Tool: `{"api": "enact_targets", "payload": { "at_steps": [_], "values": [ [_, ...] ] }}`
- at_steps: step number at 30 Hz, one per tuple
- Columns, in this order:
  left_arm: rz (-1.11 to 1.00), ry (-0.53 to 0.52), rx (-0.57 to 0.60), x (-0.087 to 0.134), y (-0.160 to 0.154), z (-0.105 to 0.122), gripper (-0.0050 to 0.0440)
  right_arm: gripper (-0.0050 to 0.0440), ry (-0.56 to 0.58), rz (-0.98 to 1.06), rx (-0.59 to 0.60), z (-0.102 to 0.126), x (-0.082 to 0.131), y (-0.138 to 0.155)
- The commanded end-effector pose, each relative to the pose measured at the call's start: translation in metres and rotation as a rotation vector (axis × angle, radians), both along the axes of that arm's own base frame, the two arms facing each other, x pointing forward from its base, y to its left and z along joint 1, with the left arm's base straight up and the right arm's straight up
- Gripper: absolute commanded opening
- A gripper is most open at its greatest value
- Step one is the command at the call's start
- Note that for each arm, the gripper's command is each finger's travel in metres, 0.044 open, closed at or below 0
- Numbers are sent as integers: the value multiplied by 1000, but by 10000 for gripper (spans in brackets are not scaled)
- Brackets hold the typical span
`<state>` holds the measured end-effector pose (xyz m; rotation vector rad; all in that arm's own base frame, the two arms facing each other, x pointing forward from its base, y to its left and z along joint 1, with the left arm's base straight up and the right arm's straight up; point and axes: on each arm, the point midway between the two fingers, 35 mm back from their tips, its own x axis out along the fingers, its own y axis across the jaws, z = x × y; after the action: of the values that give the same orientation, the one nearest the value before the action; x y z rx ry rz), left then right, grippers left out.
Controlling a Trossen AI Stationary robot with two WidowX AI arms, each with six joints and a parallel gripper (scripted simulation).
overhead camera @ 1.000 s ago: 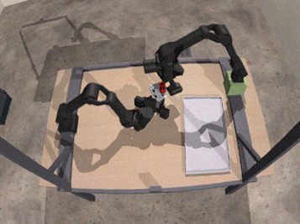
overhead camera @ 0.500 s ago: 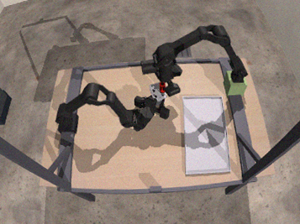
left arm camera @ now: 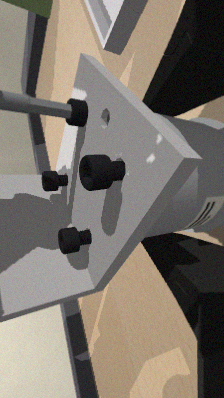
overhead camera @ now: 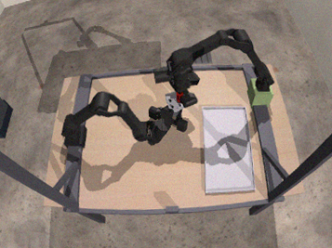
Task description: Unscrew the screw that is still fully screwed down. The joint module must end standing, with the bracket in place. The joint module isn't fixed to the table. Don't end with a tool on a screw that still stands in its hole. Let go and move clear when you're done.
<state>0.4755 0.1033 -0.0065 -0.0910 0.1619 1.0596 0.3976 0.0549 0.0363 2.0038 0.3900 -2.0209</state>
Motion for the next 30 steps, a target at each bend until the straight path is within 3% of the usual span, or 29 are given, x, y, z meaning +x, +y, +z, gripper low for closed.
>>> {"api": "enact_targets", "payload": {
  "at_steps": [1, 12, 13, 30],
  "values": [
    [3, -28, -1, 4, 2, 11, 245, 300, -35, 3, 6, 11, 10, 5],
    [3, -28, -1, 4, 2, 11, 245, 300, -43, 3, 7, 15, 15, 7],
    [3, -28, -1, 4, 2, 11, 245, 130, -43, 3, 6, 15, 13, 6],
    [3, -28, -1, 4, 2, 11, 245, 130, -43, 3, 6, 15, 13, 6]
  ]
}}
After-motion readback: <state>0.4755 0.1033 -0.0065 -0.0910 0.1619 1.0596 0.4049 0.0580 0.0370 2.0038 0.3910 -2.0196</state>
